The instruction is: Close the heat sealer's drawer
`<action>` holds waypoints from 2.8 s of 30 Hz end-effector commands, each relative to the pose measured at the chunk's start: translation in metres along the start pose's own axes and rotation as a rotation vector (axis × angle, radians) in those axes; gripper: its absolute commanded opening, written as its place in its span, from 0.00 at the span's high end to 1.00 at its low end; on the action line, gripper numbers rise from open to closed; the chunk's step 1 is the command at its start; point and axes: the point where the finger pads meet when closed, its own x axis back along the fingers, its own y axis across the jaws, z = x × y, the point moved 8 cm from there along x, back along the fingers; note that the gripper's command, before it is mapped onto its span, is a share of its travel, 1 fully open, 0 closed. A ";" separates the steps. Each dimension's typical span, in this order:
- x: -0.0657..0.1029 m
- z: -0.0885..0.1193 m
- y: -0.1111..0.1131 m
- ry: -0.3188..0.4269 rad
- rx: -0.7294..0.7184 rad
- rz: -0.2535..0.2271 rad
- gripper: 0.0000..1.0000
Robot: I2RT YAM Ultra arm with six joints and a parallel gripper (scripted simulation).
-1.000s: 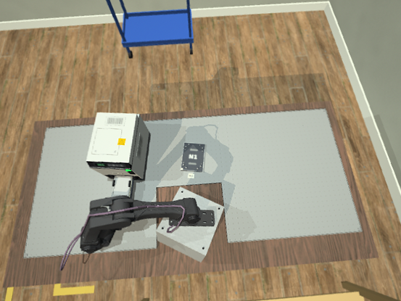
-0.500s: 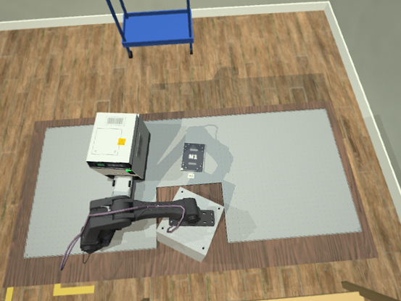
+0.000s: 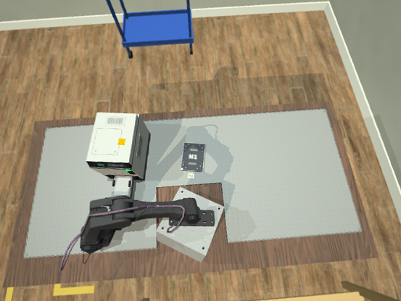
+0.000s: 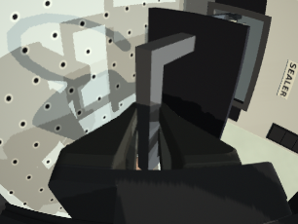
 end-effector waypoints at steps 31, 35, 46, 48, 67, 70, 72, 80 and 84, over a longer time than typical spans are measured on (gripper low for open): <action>-0.015 -0.002 -0.026 -0.013 -0.031 -0.009 1.00; -0.020 -0.002 -0.031 -0.015 -0.031 -0.005 1.00; -0.030 -0.002 -0.039 -0.014 -0.030 -0.013 1.00; -0.034 -0.002 -0.042 -0.012 -0.031 -0.008 1.00; -0.056 -0.001 -0.061 -0.012 -0.032 -0.003 1.00; -0.060 -0.001 -0.064 -0.012 -0.032 -0.003 1.00; -0.062 -0.001 -0.066 -0.012 -0.032 -0.004 1.00; -0.058 -0.005 -0.066 -0.032 -0.032 -0.011 1.00; -0.057 -0.006 -0.066 -0.033 -0.037 -0.014 1.00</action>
